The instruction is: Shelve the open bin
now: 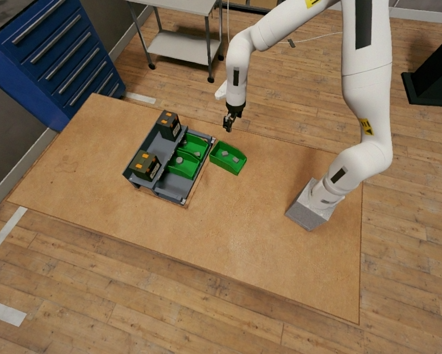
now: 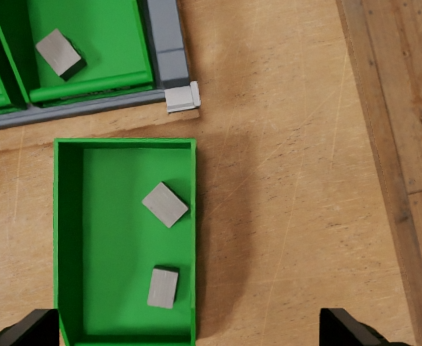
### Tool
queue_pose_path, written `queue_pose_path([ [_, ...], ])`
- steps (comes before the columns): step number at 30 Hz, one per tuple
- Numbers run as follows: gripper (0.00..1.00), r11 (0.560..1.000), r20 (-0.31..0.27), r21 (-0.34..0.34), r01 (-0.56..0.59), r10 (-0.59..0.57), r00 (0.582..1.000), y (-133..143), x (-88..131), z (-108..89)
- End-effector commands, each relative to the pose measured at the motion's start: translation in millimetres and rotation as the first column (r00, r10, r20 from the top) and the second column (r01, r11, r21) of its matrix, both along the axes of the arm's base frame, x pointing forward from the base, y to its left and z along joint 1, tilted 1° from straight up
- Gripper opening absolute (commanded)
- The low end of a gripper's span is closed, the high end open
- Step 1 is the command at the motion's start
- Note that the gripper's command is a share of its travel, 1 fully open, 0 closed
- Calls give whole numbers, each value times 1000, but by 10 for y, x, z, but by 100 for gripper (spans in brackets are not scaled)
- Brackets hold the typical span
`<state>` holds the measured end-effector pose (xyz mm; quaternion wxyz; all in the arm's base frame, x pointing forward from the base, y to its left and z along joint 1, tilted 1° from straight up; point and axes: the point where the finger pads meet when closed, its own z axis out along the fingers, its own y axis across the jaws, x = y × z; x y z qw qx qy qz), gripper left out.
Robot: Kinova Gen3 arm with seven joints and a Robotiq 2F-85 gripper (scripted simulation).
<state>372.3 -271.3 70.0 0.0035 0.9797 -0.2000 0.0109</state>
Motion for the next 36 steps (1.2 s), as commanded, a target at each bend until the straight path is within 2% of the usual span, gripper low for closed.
queue_pose_path([
  [1,100,1000,1,-1,0,0,1000,-3,4,8],
  [14,100,1000,1,-1,0,0,1000,15,8,-51],
  [36,100,1000,1,-1,0,0,1000,12,7,-41],
])
